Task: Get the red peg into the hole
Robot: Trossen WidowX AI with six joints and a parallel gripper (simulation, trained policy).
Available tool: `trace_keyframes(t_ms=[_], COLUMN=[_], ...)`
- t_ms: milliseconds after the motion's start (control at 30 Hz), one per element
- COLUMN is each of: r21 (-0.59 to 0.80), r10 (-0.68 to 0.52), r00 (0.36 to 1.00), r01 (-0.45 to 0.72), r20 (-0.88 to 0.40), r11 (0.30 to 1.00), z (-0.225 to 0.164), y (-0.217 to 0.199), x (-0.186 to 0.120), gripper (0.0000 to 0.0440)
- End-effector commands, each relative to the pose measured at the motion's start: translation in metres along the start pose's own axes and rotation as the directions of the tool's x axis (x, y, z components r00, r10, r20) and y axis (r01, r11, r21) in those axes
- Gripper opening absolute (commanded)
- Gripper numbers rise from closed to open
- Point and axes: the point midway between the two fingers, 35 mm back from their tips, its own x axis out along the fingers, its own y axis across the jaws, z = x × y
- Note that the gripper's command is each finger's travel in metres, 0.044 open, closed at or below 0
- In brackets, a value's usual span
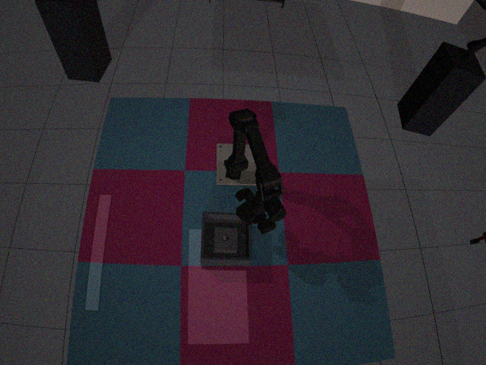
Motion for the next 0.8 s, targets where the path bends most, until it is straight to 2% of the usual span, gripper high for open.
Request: trace_keyframes(t_ms=[0,367,767], r21=[0.015,0.018,-0.066], r10=[0.001,-0.023,-0.042], r00=[1.000,0.999,0.999], r01=[-0.001,0.022,0.042], r20=[0.022,0.046,-0.002], r11=[1.000,1.000,0.997], z=[0.015,0.058,0.078], y=[0.002,0.002,-0.005], x=[0.003,0.031,0.065], gripper=[0.0000,0.0000,0.0000])
